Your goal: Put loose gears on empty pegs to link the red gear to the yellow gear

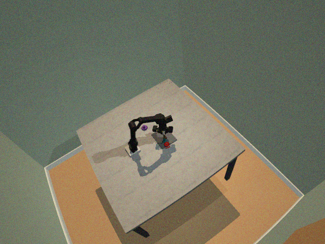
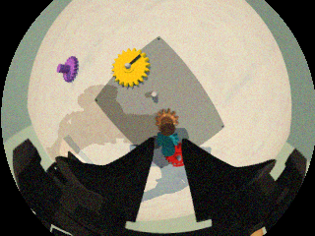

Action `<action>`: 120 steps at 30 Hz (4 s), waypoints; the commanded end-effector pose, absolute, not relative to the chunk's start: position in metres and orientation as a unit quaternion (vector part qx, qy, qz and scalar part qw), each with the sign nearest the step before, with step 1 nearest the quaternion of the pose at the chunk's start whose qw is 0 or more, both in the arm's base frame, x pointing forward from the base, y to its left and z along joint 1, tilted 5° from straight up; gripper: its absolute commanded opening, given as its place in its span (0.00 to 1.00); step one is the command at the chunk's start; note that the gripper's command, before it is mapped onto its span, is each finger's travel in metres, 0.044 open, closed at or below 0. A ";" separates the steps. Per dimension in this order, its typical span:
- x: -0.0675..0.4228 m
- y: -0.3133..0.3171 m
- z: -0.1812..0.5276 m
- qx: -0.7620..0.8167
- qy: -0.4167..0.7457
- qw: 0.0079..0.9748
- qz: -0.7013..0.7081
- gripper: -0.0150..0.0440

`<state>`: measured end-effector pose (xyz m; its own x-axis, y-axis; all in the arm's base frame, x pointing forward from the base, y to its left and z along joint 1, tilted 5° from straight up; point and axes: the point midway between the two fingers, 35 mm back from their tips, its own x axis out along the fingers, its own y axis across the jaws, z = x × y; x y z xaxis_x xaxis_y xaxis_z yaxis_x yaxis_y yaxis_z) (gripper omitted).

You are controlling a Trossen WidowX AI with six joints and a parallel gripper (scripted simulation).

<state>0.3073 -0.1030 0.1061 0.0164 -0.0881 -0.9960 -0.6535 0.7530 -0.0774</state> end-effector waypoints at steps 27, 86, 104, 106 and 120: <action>0.241 0.151 0.084 0.009 0.699 0.713 -0.055 1.00; 0.241 0.147 0.034 0.011 0.699 0.713 -0.057 0.34; 0.249 0.148 0.052 0.027 0.691 0.718 -0.079 0.25; 0.250 0.149 0.056 0.027 0.691 0.718 -0.078 0.25; 0.251 0.156 0.086 0.023 0.693 0.717 -0.070 0.25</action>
